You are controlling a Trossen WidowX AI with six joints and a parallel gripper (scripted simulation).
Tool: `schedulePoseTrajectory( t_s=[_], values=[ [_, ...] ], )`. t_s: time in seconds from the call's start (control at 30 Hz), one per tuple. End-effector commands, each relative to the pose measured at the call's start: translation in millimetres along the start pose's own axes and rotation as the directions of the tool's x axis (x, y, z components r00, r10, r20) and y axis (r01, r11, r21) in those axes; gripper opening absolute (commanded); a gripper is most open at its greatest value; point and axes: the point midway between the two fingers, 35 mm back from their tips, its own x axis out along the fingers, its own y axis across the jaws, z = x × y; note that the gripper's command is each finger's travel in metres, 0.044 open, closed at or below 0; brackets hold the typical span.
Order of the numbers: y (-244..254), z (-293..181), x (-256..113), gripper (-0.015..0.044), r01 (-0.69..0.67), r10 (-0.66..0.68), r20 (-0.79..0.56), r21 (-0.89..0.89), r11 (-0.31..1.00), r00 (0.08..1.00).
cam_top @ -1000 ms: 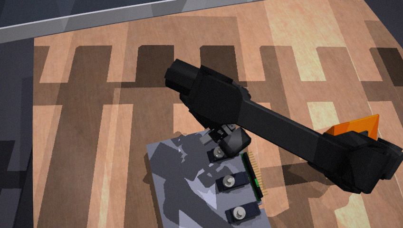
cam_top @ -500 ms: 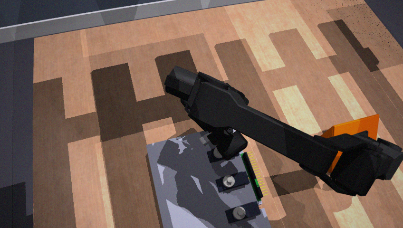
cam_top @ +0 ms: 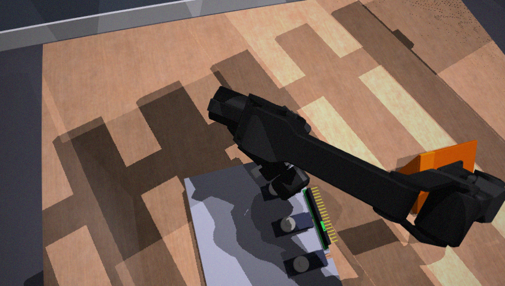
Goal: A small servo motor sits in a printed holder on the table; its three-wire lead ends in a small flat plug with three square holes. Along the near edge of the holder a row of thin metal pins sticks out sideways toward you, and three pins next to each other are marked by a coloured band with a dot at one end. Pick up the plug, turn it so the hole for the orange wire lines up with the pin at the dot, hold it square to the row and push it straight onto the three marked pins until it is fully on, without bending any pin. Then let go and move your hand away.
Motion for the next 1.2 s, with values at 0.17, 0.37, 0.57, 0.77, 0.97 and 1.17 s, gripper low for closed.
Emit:
schedulePoseTrajectory(
  t_s=[0.17,0.37,0.57,0.77,0.97,1.17],
  values=[
    [0,0,1,0.0000,0.003,-0.003,-0.003,0.006,1.000,1.000],
    [1,-1,-17,0.0000,0.001,-0.001,-0.002,0.006,1.000,1.000],
    [1,0,-45,0.0000,0.001,-0.001,-0.002,0.006,1.000,1.000],
    [-2,1,-57,0.0000,0.001,-0.001,-0.001,0.009,1.000,1.000],
    [-18,4,-63,0.0000,0.002,-0.002,-0.001,0.038,0.999,1.000],
    [-38,10,-68,0.0000,0.003,-0.003,-0.001,0.073,0.997,1.000]
  ],
)
